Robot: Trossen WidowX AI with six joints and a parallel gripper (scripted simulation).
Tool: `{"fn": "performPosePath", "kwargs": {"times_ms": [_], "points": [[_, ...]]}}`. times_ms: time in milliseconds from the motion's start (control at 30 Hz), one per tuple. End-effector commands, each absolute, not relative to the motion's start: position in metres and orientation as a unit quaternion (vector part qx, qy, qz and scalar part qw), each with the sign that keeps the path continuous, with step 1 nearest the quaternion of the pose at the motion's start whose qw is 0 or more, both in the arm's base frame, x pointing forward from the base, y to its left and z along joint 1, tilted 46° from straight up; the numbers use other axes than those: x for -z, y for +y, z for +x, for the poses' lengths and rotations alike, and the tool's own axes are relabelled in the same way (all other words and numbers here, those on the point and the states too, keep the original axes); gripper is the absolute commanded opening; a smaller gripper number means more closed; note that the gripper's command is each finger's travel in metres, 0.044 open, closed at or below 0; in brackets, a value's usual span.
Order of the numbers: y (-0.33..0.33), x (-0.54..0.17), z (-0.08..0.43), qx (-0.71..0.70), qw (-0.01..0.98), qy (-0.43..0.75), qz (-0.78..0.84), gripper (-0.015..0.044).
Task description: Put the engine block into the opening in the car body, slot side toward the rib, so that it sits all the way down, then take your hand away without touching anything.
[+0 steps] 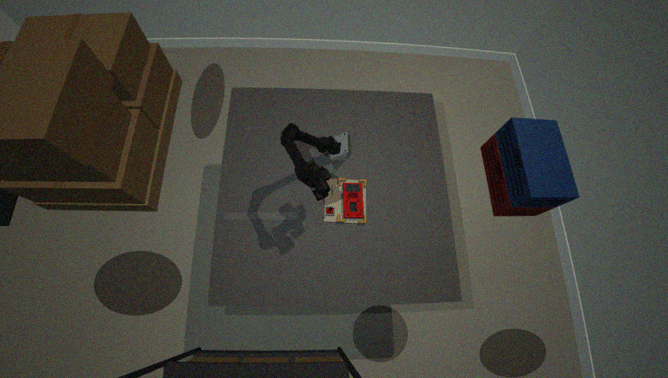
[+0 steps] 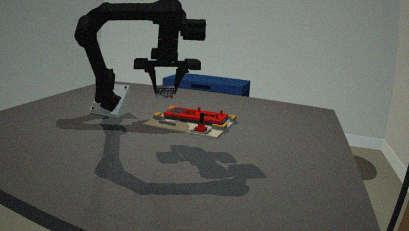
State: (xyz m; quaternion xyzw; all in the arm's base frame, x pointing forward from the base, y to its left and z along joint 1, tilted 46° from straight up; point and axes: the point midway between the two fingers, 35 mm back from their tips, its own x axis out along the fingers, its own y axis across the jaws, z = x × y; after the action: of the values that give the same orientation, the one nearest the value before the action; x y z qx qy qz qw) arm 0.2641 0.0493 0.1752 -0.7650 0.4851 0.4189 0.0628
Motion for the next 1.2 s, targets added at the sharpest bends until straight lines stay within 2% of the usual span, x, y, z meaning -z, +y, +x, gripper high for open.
{"fn": "performPosePath", "kwargs": {"times_ms": [0, 933, 1167], "points": [[0.0498, -0.1739, 0.2641, -0.448, 0.021, 0.46, -0.766, 0.0], [0.0475, -0.1715, 0.2651, -0.615, -0.34, 0.199, -0.683, 0.0], [0.044, -0.169, 0.2661, -0.624, -0.37, 0.171, -0.667, 0.0]]}}
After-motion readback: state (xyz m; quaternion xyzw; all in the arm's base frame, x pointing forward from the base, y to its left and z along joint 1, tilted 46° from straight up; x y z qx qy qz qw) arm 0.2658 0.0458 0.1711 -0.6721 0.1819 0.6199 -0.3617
